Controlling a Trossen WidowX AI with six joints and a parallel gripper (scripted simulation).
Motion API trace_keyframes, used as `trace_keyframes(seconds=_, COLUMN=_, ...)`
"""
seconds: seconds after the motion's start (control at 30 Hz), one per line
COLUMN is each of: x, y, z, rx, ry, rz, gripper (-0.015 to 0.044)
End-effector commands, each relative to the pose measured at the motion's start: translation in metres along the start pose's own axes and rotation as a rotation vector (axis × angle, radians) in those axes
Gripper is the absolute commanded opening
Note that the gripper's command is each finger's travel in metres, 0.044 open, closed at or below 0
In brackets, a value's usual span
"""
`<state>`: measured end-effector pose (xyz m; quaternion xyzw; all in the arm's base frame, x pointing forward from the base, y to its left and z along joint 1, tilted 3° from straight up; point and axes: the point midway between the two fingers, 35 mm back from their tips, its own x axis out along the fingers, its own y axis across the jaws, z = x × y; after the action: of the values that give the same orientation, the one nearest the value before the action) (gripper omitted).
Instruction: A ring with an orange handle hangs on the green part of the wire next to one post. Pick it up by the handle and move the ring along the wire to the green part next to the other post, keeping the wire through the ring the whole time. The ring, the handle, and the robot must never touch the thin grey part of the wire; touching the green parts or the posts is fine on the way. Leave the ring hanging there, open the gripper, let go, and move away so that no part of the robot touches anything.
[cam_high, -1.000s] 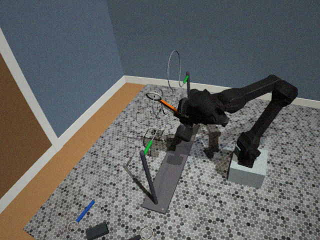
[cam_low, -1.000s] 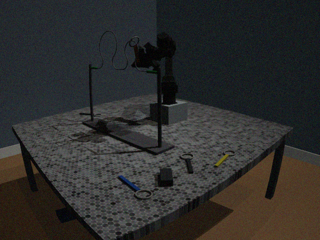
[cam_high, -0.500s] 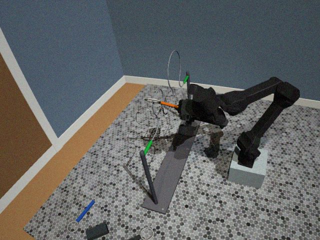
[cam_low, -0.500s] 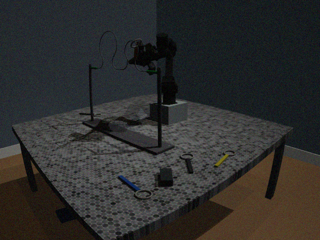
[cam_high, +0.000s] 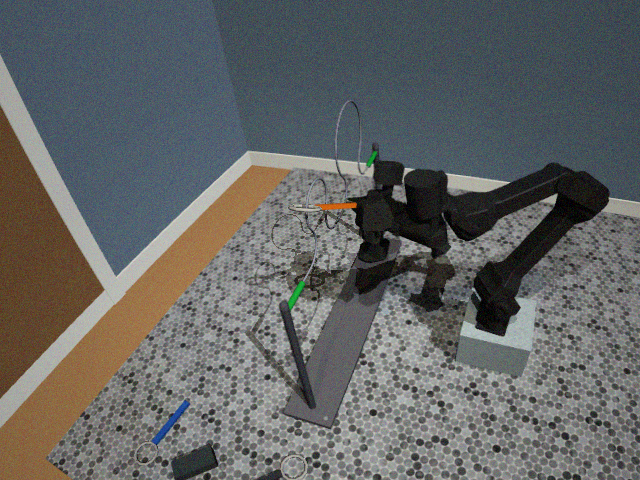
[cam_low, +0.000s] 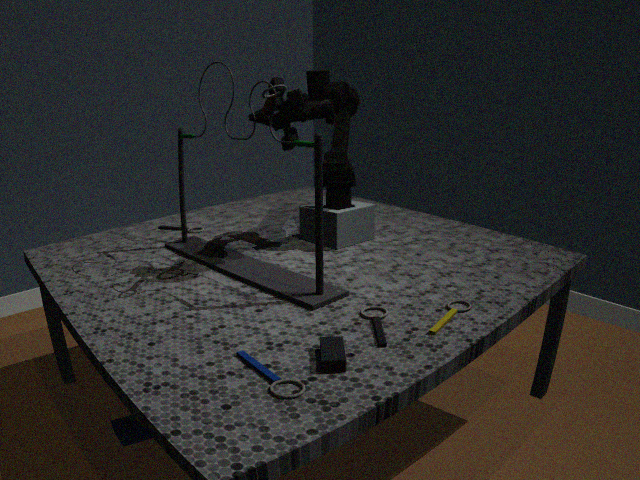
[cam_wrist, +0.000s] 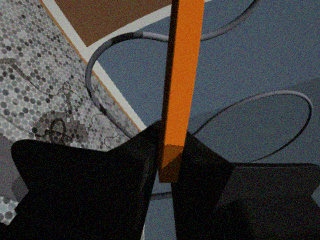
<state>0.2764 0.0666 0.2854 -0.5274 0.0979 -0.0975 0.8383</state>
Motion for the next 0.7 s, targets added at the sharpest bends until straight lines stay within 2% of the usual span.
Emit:
trace_keyframes(seconds=0.0, x=0.000, y=-0.008, z=-0.001, rx=-0.080, ry=-0.021, rz=-0.042, gripper=-0.0150)
trace_keyframes(seconds=0.67, x=0.000, y=-0.042, z=0.009, rx=-0.470, ry=-0.070, rz=-0.210, gripper=-0.0150)
